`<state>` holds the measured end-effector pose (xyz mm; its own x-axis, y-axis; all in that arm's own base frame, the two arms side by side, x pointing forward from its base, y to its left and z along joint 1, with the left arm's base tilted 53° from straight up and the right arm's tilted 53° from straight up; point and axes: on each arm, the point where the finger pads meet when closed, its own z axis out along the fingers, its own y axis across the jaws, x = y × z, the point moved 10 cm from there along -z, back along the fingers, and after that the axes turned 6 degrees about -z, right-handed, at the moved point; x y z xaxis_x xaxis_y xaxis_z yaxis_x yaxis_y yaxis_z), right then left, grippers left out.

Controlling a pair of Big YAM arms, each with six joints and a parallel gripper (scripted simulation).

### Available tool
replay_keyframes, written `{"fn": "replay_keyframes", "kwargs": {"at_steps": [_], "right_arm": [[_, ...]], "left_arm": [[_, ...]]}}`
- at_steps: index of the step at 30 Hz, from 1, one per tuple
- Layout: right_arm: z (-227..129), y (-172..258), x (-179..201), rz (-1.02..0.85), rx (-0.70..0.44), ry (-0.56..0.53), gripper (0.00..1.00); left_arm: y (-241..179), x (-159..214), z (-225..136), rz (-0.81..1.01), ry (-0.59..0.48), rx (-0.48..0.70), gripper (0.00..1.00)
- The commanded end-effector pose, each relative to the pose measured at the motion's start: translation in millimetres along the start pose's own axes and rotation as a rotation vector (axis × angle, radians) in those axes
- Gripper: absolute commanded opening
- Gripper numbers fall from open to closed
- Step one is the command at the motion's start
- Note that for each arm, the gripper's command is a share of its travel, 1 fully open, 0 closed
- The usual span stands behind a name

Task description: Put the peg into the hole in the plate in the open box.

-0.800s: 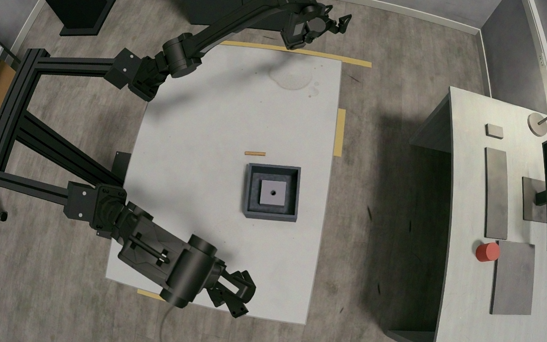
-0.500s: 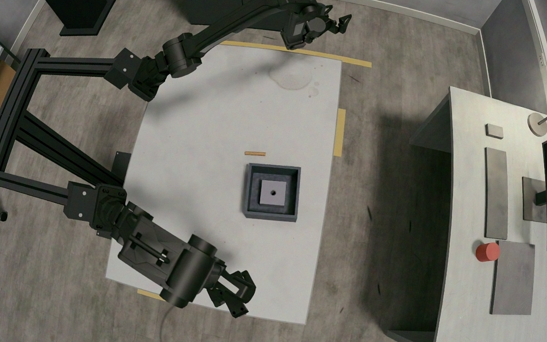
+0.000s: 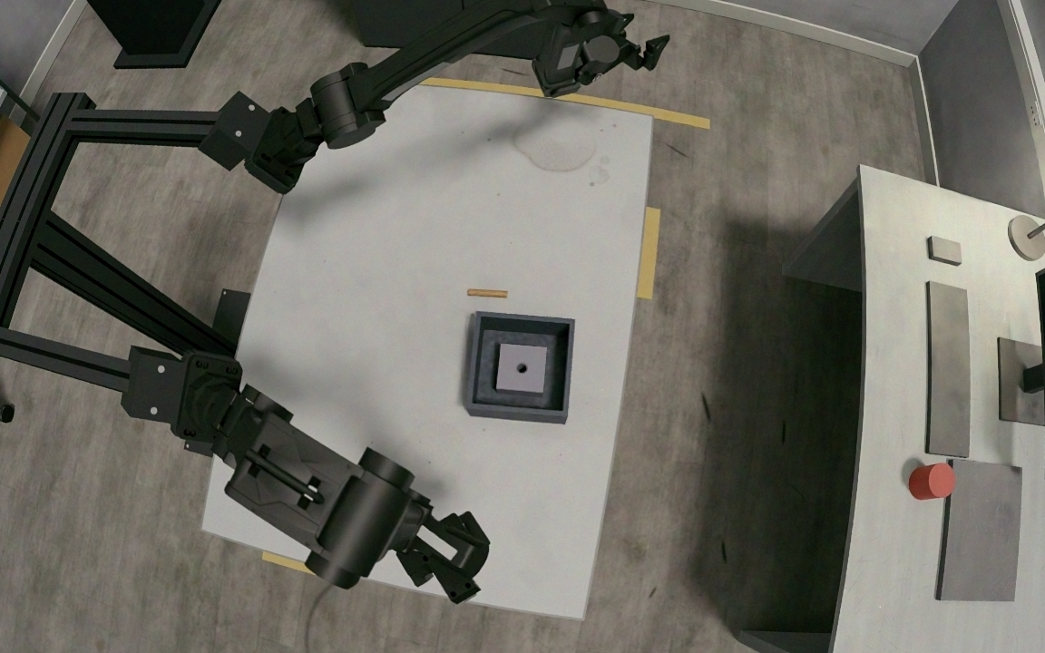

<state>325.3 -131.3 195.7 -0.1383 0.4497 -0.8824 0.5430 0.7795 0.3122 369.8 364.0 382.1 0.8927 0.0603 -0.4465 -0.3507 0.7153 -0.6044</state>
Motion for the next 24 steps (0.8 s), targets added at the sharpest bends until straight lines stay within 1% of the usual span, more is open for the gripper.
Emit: {"fn": "replay_keyframes", "kwargs": {"at_steps": [1, 3, 8, 10, 11, 12, 14, 16, 20, 24], "right_arm": [[-7, 15, 7, -0.218, -0.071, 0.03, 1.0], [-10, 24, 14, -0.335, -0.137, 0.059, 1.0], [-16, 43, 28, -0.58, -0.282, 0.096, 1.0], [-16, 43, 28, -0.58, -0.282, 0.096, 1.0], [-17, 46, 31, -0.64, -0.309, 0.096, 1.0], [-19, 50, 34, -0.696, -0.343, 0.098, 1.0], [-24, 60, 43, -0.819, -0.436, 0.102, 1.0], [-29, 67, 50, -0.912, -0.509, 0.098, 1.0], [-38, 81, 63, -1.103, -0.659, 0.071, 1.0], [-50, 94, 76, -1.283, -0.813, 0.013, 1.0]], "left_arm": [[3, 45, -30, 0.209, 0.144, 0.005, 1.0], [3, 69, -54, 0.316, 0.253, 0.054, 1.0], [3, 113, -109, 0.528, 0.462, 0.195, 1.0], [3, 113, -109, 0.528, 0.462, 0.195, 1.0], [1, 120, -115, 0.579, 0.485, 0.227, 1.0], [1, 128, -129, 0.624, 0.528, 0.272, 1.0], [2, 147, -168, 0.716, 0.64, 0.385, 1.0], [1, 159, -196, 0.779, 0.712, 0.484, 1.0], [0, 176, -251, 0.884, 0.828, 0.693, 1.0], [-1, 184, -302, 0.942, 0.911, 0.895, 1.0]]}}
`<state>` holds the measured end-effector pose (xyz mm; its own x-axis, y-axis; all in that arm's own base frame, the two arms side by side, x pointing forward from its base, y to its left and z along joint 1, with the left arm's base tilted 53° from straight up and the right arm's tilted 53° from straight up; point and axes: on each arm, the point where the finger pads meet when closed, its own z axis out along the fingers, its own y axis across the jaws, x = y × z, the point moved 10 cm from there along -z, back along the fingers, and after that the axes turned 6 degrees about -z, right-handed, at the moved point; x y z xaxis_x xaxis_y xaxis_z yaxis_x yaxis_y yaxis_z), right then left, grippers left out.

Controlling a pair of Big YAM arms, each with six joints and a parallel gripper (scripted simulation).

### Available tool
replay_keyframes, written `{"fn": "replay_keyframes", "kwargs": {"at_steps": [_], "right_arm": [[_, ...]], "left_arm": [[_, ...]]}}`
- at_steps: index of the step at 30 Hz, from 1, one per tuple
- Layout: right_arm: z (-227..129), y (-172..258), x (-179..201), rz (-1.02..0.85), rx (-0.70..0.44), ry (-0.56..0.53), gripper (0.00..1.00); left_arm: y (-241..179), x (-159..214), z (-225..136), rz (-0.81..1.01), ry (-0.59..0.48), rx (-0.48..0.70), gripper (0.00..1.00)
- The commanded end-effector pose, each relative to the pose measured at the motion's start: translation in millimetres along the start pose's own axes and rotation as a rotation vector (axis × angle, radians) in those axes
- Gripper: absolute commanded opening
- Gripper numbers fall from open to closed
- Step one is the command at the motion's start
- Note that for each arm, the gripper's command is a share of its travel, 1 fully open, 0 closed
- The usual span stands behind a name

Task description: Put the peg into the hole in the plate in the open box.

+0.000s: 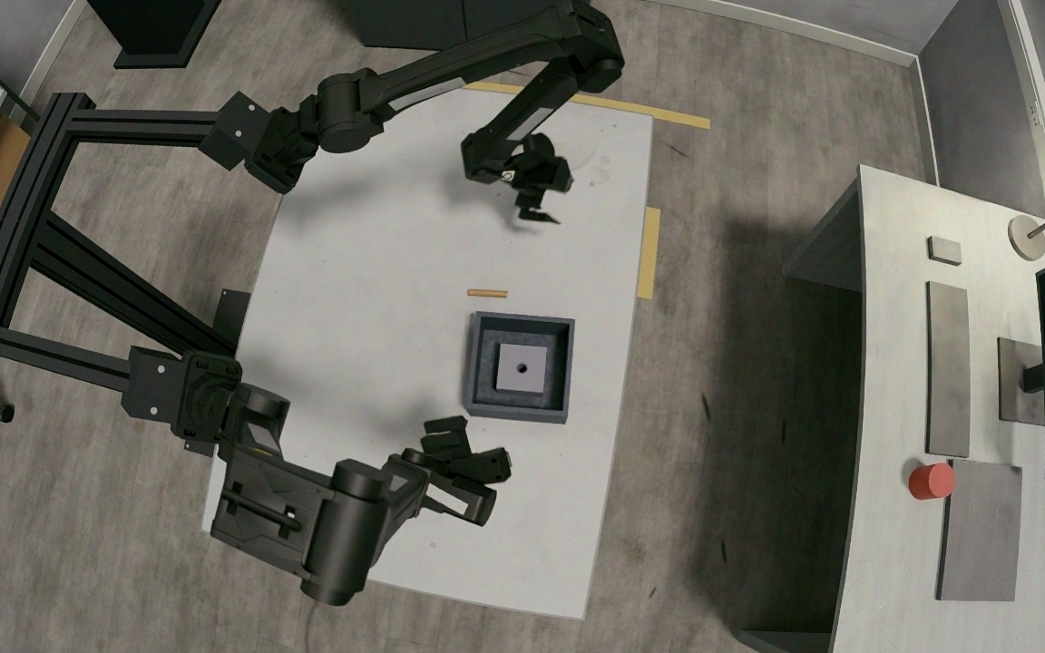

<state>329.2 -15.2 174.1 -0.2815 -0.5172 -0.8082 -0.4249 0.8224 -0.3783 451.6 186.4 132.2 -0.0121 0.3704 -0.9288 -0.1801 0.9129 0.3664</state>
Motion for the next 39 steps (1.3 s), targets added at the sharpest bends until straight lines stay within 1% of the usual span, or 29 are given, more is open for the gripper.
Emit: {"fn": "replay_keyframes", "kwargs": {"at_steps": [1, 3, 4, 7, 9, 13, 16, 18, 20, 21, 23, 26, 29, 30, 32, 34, 35, 37, 38, 39], "right_arm": [[-1, 17, -8, -0.297, -0.096, -0.022, 1.0], [-1, 17, -8, -0.297, -0.096, -0.022, 1.0], [-1, 21, -9, -0.354, -0.121, -0.034, 1.0], [-1, 40, -15, -0.536, -0.219, -0.115, 1.0], [-1, 51, -18, -0.638, -0.273, -0.169, 1.0], [-3, 72, -23, -0.83, -0.364, -0.286, 1.0], [-7, 85, -27, -0.945, -0.416, -0.38, 1.0], [-8, 92, -29, -0.993, -0.443, -0.43, 1.0], [-8, 92, -29, -0.993, -0.443, -0.43, 1.0], [-8, 98, -28, -1.015, -0.471, -0.457, 1.0], [-10, 104, -30, -1.047, -0.487, -0.501, 1.0], [-12, 108, -33, -1.061, -0.505, -0.539, 1.0], [-12, 107, -31, -1.028, -0.514, -0.529, 1.0], [-12, 106, -30, -1.027, -0.512, -0.525, 1.0], [-6, 103, -26, -1.032, -0.509, -0.515, 1.0], [0, 98, -28, -1.039, -0.506, -0.518, 1.0], [5, 95, -29, -1.045, -0.5, -0.521, 1.0], [5, 95, -29, -1.045, -0.5, -0.521, 1.0], [10, 92, -31, -1.047, -0.498, -0.522, 1.0], [16, 89, -31, -1.047, -0.499, -0.522, 1.0]], "left_arm": [[-41, 25, -12, 0.206, 0.086, 0.121, 1.0], [-41, 25, -12, 0.206, 0.086, 0.121, 1.0], [-46, 23, -12, 0.242, 0.078, 0.143, 1.0], [-80, 41, -31, 0.314, 0.099, 0.297, 1.0], [-97, 48, -42, 0.356, 0.096, 0.374, 1.0], [-123, 58, -61, 0.419, 0.083, 0.505, 1.0], [-137, 63, -72, 0.437, 0.072, 0.578, 1.0], [-142, 64, -77, 0.433, 0.07, 0.604, 1.0], [-142, 64, -77, 0.433, 0.07, 0.604, 1.0], [-135, 59, -75, 0.42, 0.065, 0.589, 1.0], [-137, 59, -79, 0.413, 0.063, 0.594, 1.0], [-137, 59, -78, 0.413, 0.061, 0.592, 1.0], [-136, 59, -77, 0.414, 0.061, 0.592, 1.0], [-128, 54, -69, 0.424, 0.05, 0.569, 0.89], [-118, 50, -55, 0.37, 0.062, 0.537, 0.66], [-111, 49, -43, 0.292, 0.112, 0.52, 0.43], [-109, 49, -38, 0.25, 0.147, 0.516, 0.37], [-109, 49, -38, 0.25, 0.147, 0.516, 0.37], [-118, 45, -31, 0.211, 0.177, 0.532, 0.37], [-117, 44, -24, 0.168, 0.223, 0.527, 0.37]]}}
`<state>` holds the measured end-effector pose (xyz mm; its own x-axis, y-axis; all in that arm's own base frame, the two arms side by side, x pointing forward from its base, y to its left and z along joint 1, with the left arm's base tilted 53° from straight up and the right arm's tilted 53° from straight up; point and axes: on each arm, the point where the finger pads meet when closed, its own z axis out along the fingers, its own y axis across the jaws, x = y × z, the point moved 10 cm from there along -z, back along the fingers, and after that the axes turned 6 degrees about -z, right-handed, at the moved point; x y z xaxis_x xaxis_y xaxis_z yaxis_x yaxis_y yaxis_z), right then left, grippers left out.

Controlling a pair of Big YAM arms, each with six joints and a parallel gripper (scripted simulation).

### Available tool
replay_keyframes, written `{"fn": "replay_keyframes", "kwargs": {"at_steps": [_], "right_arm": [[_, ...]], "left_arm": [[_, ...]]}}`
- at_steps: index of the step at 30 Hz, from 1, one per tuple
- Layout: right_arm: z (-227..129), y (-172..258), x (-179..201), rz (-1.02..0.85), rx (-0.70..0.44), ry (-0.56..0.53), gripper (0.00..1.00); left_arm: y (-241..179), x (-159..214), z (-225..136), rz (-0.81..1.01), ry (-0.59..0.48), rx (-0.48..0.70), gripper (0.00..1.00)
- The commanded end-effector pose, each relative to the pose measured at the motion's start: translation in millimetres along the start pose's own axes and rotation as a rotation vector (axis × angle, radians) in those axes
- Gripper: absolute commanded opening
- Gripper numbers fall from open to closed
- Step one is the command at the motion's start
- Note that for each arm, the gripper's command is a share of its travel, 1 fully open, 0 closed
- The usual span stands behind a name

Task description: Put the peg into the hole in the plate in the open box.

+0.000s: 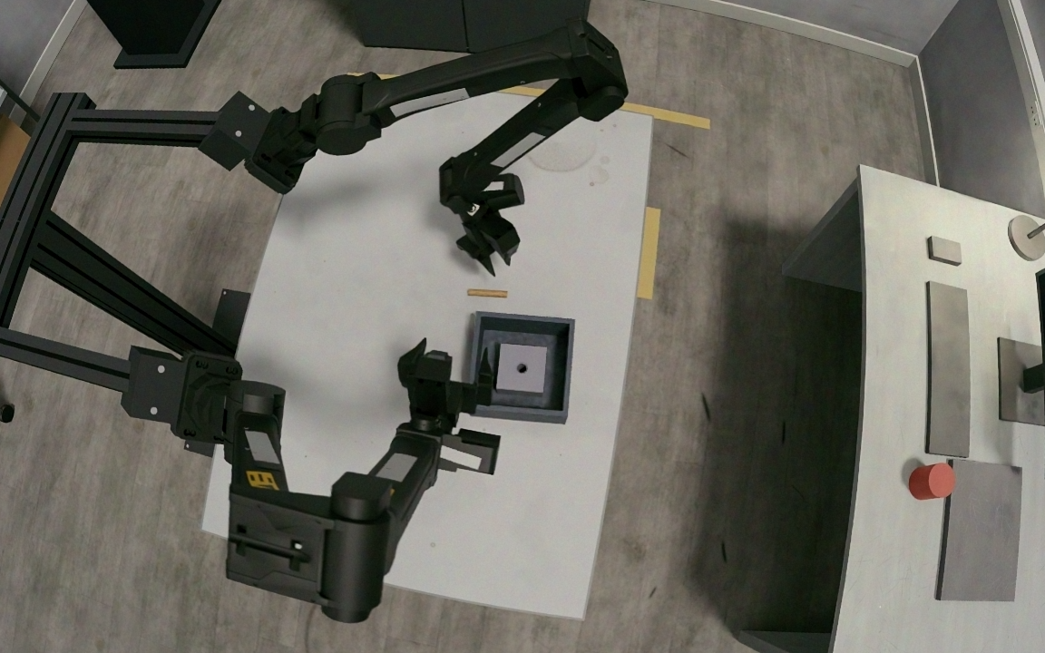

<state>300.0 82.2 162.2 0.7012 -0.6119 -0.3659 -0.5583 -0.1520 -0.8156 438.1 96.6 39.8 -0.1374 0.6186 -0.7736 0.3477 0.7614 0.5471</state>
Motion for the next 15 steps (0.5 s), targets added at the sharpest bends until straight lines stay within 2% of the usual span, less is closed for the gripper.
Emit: {"fn": "replay_keyframes", "kwargs": {"at_steps": [1, 7, 13, 15], "right_arm": [[7, -7, 20, -0.014, 0.003, 0.008, 1.0], [19, -18, 48, -0.007, 0.003, 0.006, 1.0], [24, -22, 60, 0.001, 0.003, 0.004, 1.0], [24, -22, 60, 0.001, 0.003, 0.004, 1.0]], "left_arm": [[8, -11, 14, -0.183, 0.074, 0.034, 0.37], [30, -25, 41, -0.449, 0.308, 0.028, 0.37], [48, -46, 56, -0.663, 0.553, -0.014, 0.37], [48, -46, 56, -0.663, 0.553, -0.014, 0.37]]}}
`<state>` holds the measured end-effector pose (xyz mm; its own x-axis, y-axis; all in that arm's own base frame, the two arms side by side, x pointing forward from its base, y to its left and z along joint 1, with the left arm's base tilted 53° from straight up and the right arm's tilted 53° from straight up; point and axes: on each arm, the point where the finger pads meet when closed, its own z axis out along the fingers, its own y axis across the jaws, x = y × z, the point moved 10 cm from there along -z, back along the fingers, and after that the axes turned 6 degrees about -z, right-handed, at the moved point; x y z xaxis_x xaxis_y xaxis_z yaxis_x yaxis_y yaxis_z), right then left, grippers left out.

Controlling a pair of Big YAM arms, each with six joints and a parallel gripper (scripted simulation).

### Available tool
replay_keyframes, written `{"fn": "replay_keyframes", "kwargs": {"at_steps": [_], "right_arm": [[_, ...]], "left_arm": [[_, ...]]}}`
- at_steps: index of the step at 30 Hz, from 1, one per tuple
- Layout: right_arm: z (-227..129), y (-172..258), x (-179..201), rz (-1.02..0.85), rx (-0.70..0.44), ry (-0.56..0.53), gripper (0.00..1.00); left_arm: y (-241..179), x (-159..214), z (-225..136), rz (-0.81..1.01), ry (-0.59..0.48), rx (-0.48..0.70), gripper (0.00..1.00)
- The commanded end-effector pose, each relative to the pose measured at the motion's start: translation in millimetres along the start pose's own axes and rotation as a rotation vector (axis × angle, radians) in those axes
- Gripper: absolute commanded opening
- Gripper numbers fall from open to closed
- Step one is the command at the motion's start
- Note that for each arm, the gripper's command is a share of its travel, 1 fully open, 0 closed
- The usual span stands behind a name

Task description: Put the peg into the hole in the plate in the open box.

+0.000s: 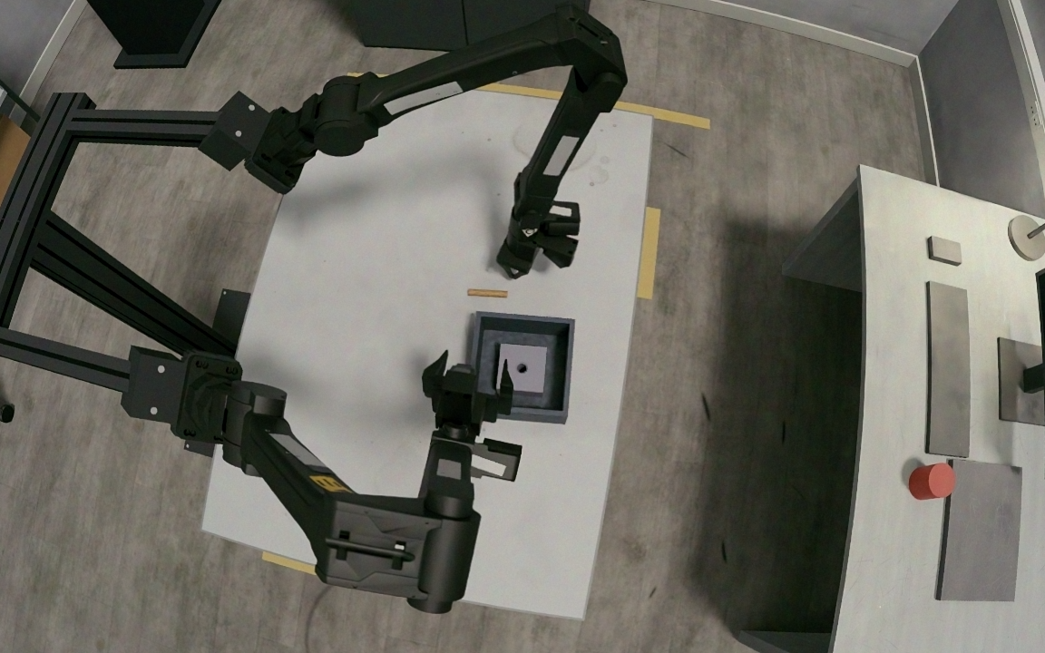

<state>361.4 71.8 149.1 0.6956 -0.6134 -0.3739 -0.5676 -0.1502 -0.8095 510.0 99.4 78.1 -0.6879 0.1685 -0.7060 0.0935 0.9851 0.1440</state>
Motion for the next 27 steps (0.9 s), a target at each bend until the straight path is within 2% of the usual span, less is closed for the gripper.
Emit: {"fn": "replay_keyframes", "kwargs": {"at_steps": [1, 4, 10, 15, 22, 27], "right_arm": [[0, 0, 5, 0.002, 0.006, 0.002, 1.0], [0, -1, 7, 0.008, 0.008, 0.005, 1.0], [0, 0, 7, 0.009, 0.008, 0.004, 1.0], [0, 0, 7, 0.009, 0.008, 0.004, 1.0], [0, 0, 7, 0.009, 0.008, 0.004, 1.0], [0, -2, 1, -0.006, 0.006, -0.003, 1.0]], "left_arm": [[-6, -5, 3, -0.153, 0.125, 0.015, 0.37], [-10, -5, 8, -0.23, 0.272, -0.027, 0.37], [-27, -23, 9, -0.345, 0.449, -0.128, 0.37], [-56, -30, 27, -0.378, 0.44, -0.169, 0.37], [-56, -27, 35, -0.347, 0.442, -0.179, 0.37], [-48, -22, 43, -0.359, 0.439, -0.183, 0.31]]}}
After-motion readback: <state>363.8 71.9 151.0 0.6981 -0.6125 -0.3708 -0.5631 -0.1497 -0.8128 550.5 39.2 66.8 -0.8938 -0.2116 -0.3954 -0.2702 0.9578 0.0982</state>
